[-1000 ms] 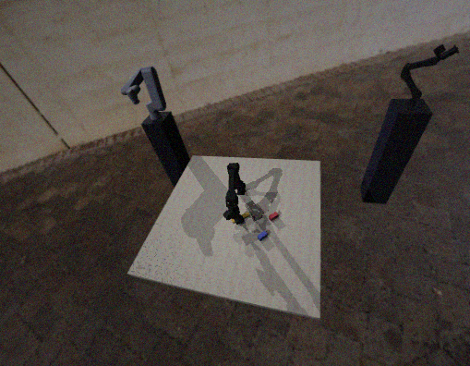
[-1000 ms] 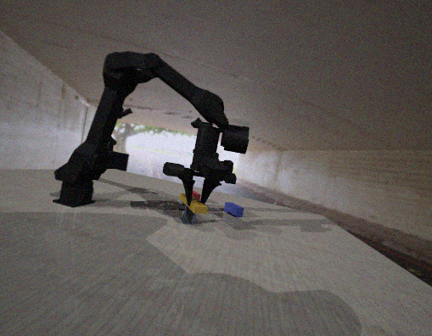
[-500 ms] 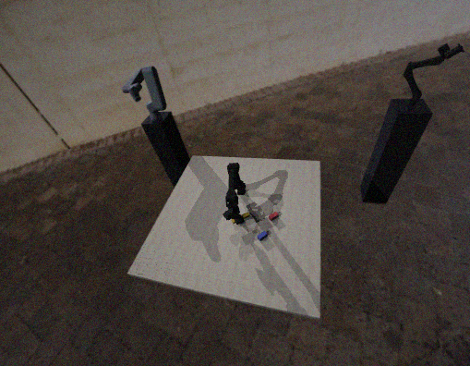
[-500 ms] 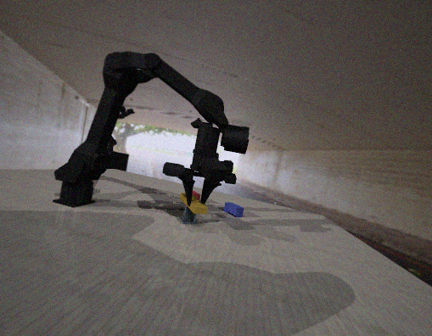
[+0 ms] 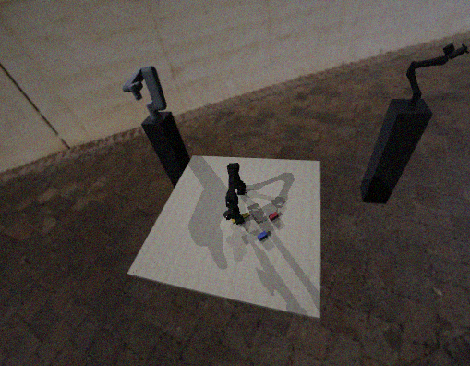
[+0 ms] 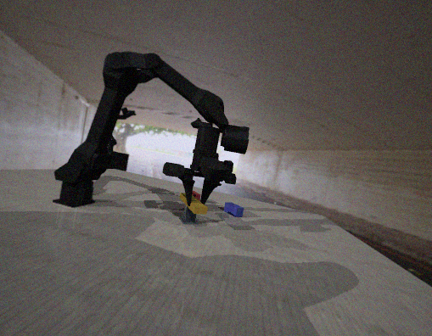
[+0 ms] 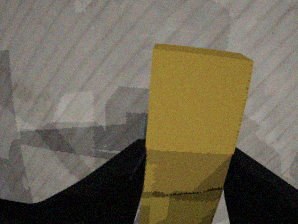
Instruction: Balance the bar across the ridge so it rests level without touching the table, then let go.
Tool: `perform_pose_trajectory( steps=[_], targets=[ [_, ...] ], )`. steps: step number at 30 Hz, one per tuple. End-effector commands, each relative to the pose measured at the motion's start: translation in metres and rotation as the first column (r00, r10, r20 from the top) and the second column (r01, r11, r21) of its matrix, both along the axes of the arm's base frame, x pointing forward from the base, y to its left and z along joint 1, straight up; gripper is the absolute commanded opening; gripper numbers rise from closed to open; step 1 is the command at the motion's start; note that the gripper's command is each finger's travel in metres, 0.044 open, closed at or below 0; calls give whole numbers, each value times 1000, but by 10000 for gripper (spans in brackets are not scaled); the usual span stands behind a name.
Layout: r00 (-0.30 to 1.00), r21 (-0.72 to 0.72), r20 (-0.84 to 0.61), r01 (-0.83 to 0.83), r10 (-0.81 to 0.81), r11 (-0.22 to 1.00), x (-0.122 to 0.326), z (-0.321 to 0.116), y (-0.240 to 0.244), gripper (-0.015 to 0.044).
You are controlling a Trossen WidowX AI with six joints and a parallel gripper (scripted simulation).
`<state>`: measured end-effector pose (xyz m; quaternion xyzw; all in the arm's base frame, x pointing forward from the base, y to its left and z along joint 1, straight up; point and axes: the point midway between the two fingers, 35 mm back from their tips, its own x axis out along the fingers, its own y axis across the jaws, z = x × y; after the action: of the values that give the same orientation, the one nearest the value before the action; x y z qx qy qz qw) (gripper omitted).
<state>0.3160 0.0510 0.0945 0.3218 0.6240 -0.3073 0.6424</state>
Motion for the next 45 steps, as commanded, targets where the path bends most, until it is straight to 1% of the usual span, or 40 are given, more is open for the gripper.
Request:
perform_pose_trajectory(
  steps=[1,18,24,25,45],
  targets=[
    [1000,0,0,0,0,1000,0,0,0,0],
    [1000,0,0,0,0,1000,0,0,0,0],
    [1000,0,0,0,0,1000,0,0,0,157],
    [1000,0,0,0,0,1000,0,0,0,167],
    [1000,0,0,0,0,1000,0,0,0,169]
  ],
)
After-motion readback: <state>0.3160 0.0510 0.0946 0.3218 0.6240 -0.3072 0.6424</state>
